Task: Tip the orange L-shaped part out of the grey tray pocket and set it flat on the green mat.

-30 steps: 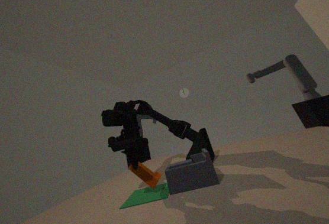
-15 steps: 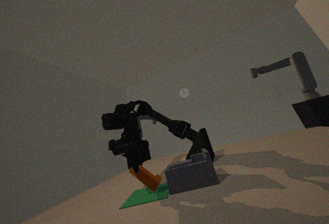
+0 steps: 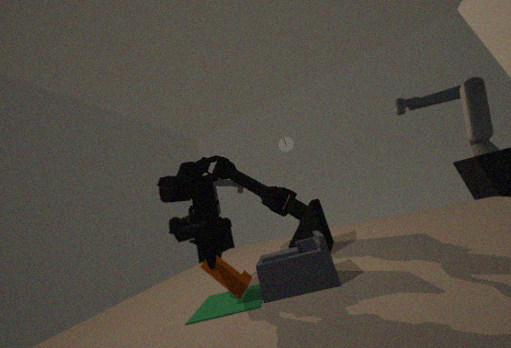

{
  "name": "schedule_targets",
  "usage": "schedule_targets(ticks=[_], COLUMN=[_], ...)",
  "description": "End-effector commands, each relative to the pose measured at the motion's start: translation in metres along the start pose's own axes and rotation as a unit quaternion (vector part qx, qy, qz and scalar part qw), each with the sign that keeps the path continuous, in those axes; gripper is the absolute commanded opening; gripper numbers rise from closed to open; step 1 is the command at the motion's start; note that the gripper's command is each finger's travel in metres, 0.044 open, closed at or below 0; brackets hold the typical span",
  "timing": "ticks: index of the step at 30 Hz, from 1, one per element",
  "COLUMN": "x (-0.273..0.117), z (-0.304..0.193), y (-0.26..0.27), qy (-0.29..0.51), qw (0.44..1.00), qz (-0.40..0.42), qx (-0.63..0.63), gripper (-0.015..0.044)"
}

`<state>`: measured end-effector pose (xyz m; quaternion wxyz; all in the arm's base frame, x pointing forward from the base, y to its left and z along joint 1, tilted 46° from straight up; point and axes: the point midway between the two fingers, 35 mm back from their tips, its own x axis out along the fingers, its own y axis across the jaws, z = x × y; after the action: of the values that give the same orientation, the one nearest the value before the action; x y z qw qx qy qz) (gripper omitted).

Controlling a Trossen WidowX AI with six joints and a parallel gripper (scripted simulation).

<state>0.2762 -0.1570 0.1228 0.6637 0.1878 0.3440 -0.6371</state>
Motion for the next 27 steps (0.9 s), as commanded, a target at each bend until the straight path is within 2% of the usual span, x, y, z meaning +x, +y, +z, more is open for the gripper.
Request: schedule_targets(ticks=[1,9,14,18,27], x=[0.000,-0.002,-0.044,-0.083,-0.080], z=[0.000,0.000,-0.001,-0.002,-0.001], y=[0.000,0.000,0.004,0.000,0.002], qy=[0.000,0.000,0.004,0.003,-0.001], qw=[1.000,1.000,1.000,1.000,1.000], qz=[0.000,0.000,0.000,-0.002,0.006], qx=[0.000,0.000,-0.002,-0.004,-0.004], gripper=[0.0053,0.0263,0.0394,0.0400,0.0400])
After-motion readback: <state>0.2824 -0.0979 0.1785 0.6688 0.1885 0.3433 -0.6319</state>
